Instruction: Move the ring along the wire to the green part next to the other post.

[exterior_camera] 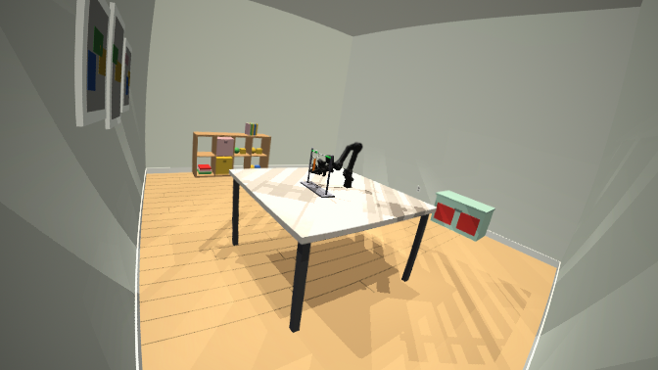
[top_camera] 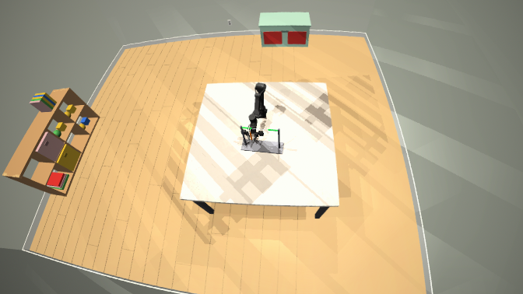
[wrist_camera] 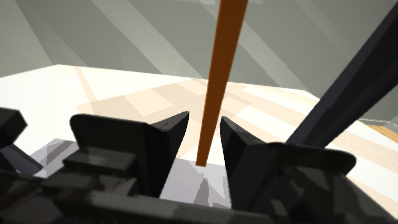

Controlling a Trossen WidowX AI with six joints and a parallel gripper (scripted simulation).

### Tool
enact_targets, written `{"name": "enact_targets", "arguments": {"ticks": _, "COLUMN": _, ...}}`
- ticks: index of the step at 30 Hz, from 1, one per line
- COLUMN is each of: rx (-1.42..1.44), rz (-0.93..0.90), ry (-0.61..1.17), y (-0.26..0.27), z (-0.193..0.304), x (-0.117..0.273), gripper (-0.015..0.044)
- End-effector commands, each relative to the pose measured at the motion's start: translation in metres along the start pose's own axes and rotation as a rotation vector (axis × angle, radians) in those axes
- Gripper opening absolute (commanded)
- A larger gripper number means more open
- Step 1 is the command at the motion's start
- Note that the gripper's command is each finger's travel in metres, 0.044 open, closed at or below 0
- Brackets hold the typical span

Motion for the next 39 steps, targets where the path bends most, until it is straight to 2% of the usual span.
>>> {"name": "enact_targets", "arguments": {"ticks": 1, "rx": -0.001, "rz": 0.005, "ry": -0.009, "y": -0.0004, "z": -0.0013, "x": -0.0042, "gripper": 0.0160}}
{"name": "enact_targets", "arguments": {"ticks": 20, "rx": -0.001, "rz": 0.005, "ry": -0.009, "y": -0.0004, "z": -0.0013, "x": -0.0042, "gripper": 0.0160}}
{"name": "enact_targets", "arguments": {"ticks": 32, "rx": 0.001, "rz": -0.001, "ry": -0.004, "y": 0.0002, "z": -0.0003, "x": -0.0040, "gripper": -0.0150}}
{"name": "enact_targets", "arguments": {"ticks": 39, "rx": 0.001, "rz": -0.001, "ry": -0.004, "y": 0.0002, "z": -0.0003, "x": -0.0040, "gripper": -0.0150}}
Point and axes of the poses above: the point midway between the two fingers, 35 mm back from their tips, its own x axis back along the fingers, its own y axis across the jaws, z = x × y, the point moved 4 cm from there along x, back along the fingers
